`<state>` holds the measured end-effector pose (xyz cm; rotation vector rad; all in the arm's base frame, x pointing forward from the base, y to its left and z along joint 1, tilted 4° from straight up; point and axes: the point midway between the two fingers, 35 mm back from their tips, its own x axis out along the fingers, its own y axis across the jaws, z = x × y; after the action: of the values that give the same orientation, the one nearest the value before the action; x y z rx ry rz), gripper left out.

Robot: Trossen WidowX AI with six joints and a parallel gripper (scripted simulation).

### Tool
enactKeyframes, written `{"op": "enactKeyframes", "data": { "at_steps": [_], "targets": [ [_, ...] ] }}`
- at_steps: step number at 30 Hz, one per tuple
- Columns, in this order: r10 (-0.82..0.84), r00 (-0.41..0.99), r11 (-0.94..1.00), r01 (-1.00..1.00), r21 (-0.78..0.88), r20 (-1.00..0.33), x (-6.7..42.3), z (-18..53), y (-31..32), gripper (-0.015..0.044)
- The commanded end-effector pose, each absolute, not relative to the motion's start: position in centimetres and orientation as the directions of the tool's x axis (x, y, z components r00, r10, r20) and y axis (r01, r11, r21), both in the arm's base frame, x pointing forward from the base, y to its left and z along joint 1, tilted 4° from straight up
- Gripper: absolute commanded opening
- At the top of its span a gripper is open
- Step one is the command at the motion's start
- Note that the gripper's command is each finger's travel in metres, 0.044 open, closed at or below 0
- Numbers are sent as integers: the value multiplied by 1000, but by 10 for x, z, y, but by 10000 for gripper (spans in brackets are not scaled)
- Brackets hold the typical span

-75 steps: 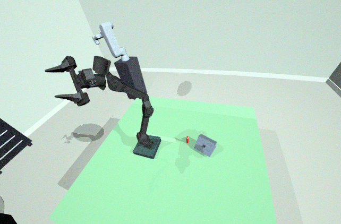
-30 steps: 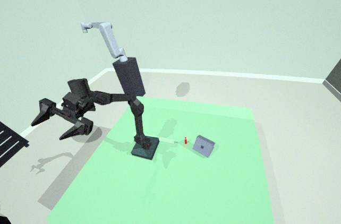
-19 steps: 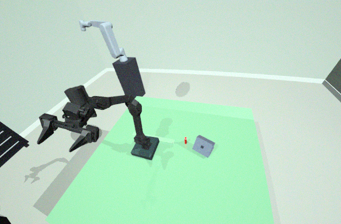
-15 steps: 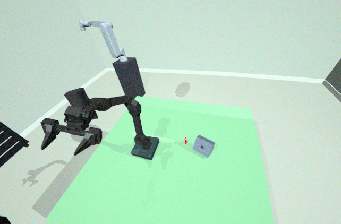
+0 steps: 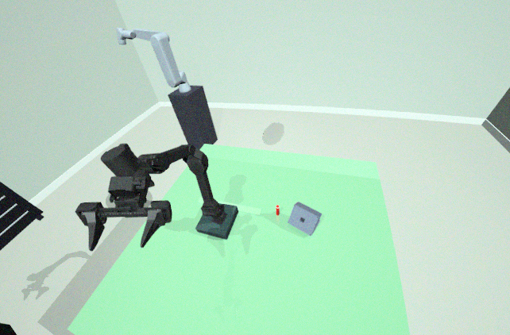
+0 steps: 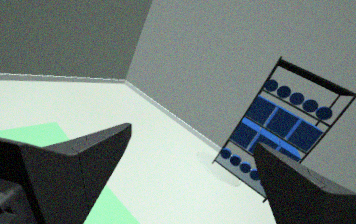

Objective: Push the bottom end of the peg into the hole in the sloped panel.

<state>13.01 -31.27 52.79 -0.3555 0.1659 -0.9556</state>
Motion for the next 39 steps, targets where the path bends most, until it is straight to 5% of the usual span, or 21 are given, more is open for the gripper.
{"op": "enactKeyframes", "data": {
  "at_steps": [1, 39],
  "targets": [
    [-804, 595, 569, 755, -325, -24, 144, 514, -316, 440],
    [-467, 786, 848, 528, 48, -405, 298, 385, -264, 440]
  ]
}}
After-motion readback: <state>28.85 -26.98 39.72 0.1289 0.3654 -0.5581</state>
